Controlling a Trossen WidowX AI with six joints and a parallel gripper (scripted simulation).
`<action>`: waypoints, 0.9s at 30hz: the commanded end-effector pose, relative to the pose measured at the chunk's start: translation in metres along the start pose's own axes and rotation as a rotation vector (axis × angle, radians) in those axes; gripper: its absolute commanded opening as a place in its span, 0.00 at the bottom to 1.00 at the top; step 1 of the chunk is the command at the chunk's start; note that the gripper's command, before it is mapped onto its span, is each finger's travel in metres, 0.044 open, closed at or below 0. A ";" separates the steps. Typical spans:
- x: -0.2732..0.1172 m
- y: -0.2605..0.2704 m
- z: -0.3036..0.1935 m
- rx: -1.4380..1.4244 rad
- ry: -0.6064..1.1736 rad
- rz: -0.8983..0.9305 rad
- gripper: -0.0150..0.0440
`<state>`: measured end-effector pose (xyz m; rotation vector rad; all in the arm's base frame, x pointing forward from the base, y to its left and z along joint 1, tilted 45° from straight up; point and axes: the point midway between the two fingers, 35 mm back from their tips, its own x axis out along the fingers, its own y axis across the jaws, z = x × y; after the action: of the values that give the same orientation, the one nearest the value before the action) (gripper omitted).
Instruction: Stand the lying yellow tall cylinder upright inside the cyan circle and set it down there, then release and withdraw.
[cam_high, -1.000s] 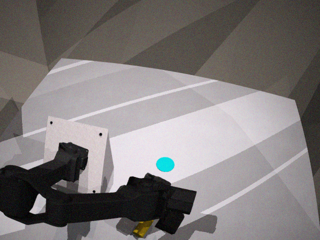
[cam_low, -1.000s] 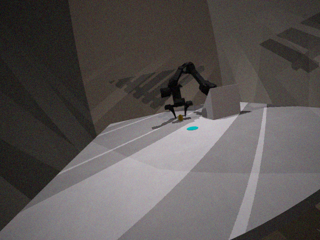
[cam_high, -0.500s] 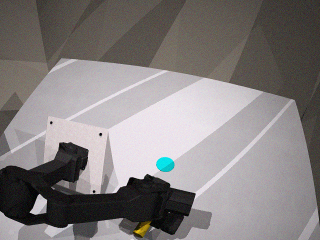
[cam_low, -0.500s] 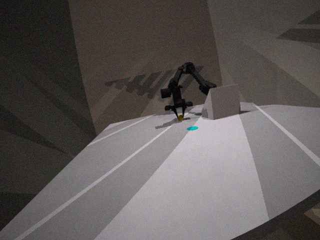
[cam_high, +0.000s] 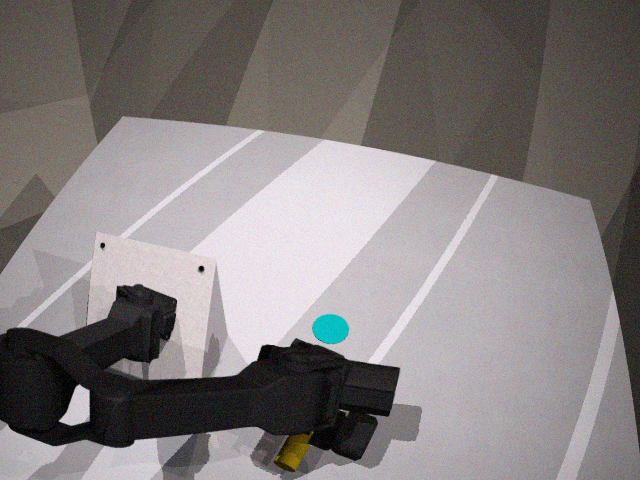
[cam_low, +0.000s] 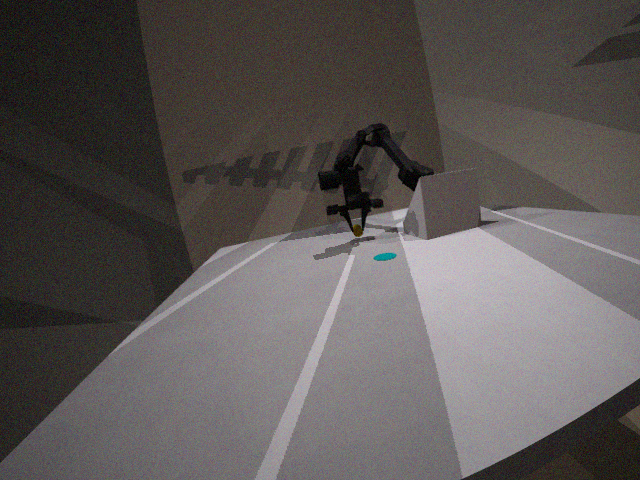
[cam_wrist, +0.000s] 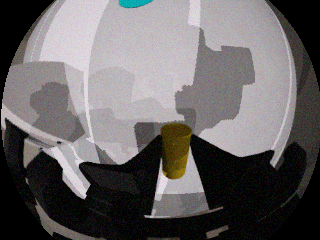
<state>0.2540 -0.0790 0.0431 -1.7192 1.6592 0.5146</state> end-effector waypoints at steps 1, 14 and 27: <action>-0.008 -0.002 0.001 0.008 -0.003 -0.004 0.43; -0.027 -0.002 0.002 0.020 -0.010 0.004 0.43; -0.047 -0.001 0.001 0.032 -0.012 0.013 0.43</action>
<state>0.2507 -0.0504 0.0701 -1.6885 1.6688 0.5052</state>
